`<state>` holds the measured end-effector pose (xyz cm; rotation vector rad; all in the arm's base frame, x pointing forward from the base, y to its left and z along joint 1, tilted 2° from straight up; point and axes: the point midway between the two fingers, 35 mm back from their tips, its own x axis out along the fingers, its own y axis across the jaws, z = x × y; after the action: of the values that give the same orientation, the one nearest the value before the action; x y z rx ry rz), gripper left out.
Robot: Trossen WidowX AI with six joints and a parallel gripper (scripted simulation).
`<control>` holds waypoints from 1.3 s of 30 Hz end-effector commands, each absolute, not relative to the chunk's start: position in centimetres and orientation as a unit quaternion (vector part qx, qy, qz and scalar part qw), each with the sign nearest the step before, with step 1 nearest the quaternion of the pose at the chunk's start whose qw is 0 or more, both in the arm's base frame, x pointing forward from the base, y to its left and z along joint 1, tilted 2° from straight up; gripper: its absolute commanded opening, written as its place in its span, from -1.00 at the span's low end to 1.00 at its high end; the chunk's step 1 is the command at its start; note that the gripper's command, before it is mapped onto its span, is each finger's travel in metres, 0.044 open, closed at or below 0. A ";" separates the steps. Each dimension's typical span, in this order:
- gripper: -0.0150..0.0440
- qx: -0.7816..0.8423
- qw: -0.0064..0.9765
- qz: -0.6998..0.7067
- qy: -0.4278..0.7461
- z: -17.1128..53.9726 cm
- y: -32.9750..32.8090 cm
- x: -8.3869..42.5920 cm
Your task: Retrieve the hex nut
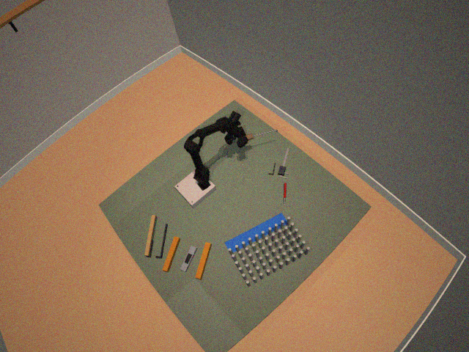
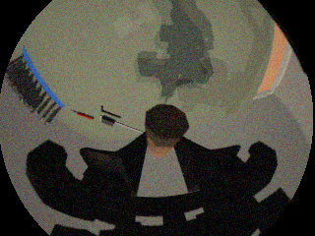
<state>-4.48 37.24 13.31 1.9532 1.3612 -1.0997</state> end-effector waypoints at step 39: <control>-0.49 0.846 0.112 -0.469 0.228 16.7 29.7 15.4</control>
<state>13.87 30.83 16.42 2.4287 0.7406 -1.3654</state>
